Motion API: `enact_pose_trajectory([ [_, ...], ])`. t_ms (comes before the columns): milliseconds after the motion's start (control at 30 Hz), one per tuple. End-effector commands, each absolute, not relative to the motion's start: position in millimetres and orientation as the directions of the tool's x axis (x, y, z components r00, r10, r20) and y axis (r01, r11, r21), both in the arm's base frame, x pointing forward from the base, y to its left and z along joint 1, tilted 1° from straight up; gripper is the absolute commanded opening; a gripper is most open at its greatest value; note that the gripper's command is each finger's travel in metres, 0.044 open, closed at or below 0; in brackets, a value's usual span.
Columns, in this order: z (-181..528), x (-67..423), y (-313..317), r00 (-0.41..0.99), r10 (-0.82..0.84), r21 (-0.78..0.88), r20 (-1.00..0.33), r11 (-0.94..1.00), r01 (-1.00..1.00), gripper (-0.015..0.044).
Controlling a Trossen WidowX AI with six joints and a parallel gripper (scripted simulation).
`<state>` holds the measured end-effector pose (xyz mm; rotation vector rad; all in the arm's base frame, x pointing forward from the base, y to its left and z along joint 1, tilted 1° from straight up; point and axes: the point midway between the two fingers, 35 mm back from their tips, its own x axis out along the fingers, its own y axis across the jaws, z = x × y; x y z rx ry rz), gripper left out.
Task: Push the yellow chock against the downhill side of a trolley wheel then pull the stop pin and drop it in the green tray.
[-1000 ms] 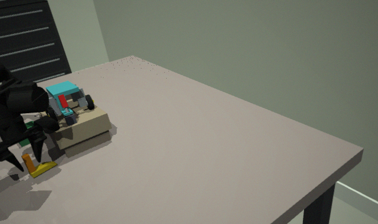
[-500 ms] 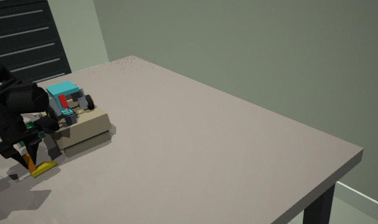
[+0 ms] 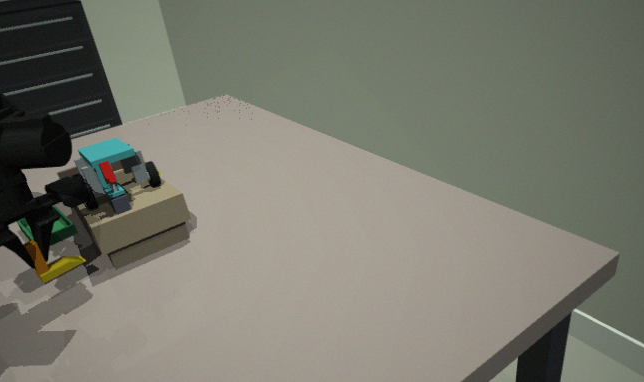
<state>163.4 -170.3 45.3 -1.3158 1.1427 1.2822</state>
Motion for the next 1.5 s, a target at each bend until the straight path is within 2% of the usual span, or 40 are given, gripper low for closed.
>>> enact_pose_trajectory([
  [0,61.7,163.3,-170.8,0.025,-0.023,-0.022,-0.999,-0.118,-0.993,0.0],
  [1333,154.5,163.3,-173.6,0.025,-0.023,-0.022,-0.999,-0.118,-0.993,0.0],
  [1467,154.5,163.3,-173.7,0.025,-0.023,-0.024,-0.999,-0.044,-0.999,0.0],
])
